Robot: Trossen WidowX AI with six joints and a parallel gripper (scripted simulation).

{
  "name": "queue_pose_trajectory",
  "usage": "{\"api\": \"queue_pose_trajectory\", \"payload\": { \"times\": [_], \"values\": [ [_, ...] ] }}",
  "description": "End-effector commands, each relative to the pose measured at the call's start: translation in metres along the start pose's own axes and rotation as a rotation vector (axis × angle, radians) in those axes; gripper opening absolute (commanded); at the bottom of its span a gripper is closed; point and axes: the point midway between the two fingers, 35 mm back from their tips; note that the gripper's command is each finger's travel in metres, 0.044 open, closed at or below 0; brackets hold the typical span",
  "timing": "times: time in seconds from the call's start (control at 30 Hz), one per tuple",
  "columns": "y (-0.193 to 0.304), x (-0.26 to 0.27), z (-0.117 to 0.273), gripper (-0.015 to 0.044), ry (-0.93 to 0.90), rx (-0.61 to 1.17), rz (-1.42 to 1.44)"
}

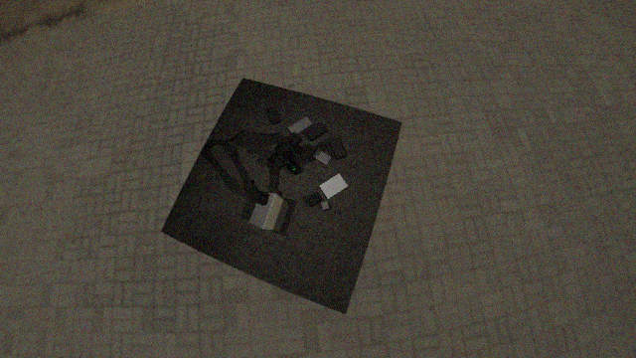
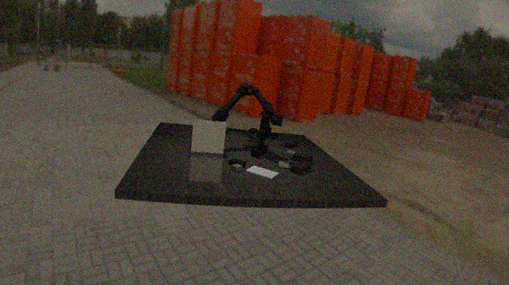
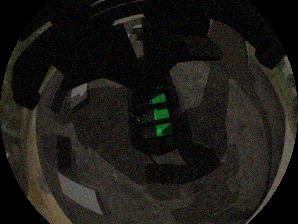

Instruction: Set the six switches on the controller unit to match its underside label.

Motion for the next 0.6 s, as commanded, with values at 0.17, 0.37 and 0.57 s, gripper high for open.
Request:
{"api": "queue_pose_trajectory", "payload": {
  "times": [0.17,0.37,0.57],
  "values": [
    [0.002,0.000,0.029,0.0000,0.026,0.003,0.009],
    [0.007,0.008,0.031,0.0000,0.025,0.003,0.009],
    [0.007,0.008,0.031,0.0000,0.025,0.003,0.009]
  ]
}}
Point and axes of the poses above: the point midway between the two fingers, 35 mm back from their tips, its own z axis back along the fingers, its own x axis across the jaws, y = z × x, and after that the axes turned 13 degrees about z, right-handed
